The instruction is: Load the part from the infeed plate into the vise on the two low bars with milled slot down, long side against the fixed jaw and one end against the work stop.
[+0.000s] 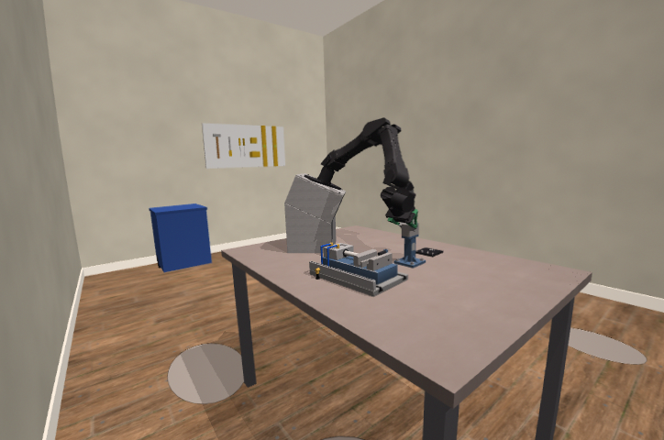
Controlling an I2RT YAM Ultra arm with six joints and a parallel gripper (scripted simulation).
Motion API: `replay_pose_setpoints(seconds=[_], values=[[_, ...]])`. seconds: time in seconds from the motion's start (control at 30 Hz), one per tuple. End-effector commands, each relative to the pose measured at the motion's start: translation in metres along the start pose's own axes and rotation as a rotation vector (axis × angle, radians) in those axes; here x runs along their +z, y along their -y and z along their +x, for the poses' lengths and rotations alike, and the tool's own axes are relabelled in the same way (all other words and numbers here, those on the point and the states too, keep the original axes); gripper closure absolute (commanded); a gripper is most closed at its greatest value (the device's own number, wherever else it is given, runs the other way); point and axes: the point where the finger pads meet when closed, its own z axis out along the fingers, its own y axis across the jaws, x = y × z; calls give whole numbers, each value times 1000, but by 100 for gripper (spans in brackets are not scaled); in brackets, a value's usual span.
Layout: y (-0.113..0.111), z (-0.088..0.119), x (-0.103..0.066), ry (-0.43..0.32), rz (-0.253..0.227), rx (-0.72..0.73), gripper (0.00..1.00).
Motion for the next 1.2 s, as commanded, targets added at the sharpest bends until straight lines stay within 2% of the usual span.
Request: replay_pose_setpoints(seconds=[0.0, 0.2, 0.4, 1.17], values=[[14, -10, -15, 11, 34, -26, 100], [16, -13, -17, 10, 38, -35, 100], [1, -10, -14, 16, 20, 4, 100], [1, -19, -23, 15, 23, -2, 100]])
